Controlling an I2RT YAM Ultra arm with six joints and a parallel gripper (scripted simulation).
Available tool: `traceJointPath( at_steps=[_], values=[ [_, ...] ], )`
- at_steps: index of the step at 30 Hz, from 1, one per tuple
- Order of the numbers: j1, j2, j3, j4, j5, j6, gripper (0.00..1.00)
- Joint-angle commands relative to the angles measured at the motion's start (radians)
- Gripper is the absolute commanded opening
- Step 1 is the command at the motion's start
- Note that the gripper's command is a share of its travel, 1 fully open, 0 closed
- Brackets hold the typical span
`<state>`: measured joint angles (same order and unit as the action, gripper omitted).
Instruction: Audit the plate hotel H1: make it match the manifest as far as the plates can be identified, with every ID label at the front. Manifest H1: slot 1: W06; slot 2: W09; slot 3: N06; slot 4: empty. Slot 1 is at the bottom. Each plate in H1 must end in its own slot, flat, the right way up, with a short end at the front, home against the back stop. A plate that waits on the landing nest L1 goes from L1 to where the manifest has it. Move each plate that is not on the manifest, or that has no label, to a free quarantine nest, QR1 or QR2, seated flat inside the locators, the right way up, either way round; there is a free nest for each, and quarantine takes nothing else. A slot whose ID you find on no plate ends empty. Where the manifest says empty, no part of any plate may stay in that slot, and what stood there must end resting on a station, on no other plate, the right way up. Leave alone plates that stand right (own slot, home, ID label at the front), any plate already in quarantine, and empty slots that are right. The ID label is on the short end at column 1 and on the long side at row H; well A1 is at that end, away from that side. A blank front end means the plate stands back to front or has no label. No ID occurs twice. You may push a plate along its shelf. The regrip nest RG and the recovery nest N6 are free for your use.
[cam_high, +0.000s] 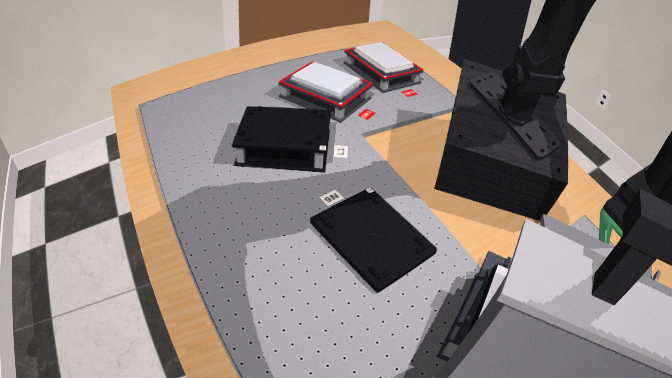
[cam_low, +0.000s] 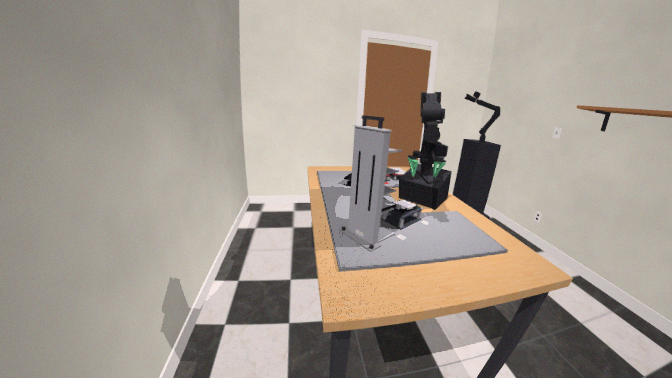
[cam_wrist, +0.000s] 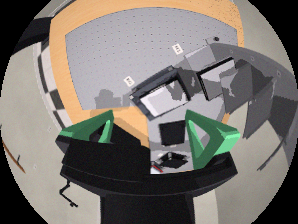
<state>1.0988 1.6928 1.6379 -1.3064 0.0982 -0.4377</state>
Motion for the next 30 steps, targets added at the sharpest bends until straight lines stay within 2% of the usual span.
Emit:
traceJointPath(
  at_steps=[1, 4, 19, 21, 28, 30],
  values=[
    [-0.029, -0.048, -0.035, 0.025, -0.022, 0.08, 1.0],
    [-0.038, -0.055, -0.043, 0.027, -0.024, 0.094, 1.0],
    [-0.19, -0.143, -0.145, 0.05, -0.059, 0.296, 1.0],
    [-0.19, -0.143, -0.145, 0.05, -0.059, 0.296, 1.0],
    [-0.267, -0.173, -0.179, 0.056, -0.077, 0.385, 1.0],
    [-0.267, -0.173, -0.153, 0.054, -0.077, 0.431, 1.0]
  ],
)
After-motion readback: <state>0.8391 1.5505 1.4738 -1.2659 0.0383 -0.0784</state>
